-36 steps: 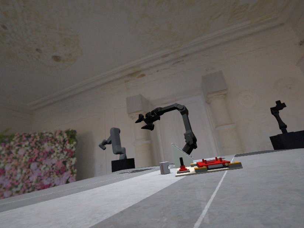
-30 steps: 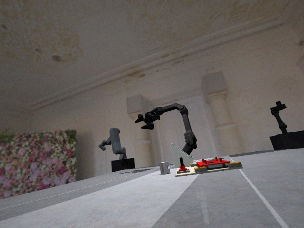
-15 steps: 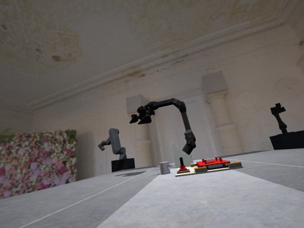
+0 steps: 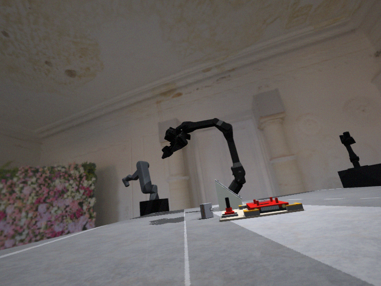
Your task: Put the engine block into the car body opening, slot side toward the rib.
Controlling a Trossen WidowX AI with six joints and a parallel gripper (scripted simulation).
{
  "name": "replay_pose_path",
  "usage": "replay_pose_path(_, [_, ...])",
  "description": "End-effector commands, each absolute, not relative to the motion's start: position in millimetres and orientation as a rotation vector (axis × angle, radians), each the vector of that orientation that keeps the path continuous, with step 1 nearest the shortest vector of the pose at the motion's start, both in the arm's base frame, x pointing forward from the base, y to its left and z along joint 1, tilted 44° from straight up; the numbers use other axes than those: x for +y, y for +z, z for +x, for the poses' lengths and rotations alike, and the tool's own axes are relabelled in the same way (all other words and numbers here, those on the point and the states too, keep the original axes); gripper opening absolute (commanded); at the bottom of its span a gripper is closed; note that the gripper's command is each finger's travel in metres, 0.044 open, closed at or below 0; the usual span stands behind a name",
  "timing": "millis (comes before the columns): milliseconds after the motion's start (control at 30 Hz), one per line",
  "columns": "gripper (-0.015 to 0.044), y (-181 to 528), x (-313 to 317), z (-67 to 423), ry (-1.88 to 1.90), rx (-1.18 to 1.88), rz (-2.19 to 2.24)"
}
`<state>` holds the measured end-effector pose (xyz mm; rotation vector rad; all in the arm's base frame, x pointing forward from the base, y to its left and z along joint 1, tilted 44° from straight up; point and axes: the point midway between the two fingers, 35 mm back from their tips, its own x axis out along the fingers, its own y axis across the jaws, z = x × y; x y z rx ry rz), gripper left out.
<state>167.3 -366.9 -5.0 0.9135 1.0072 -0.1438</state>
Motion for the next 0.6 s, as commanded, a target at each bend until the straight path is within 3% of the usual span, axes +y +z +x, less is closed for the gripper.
replay_pose_path(0, [0.044, -7.2, -351.6, 184.1, -0.168, 1.05, 1.031])
replay_pose_path(567, [0.044, -11.7, -274.3, 255.5, -0.382, 1.276, 1.52])
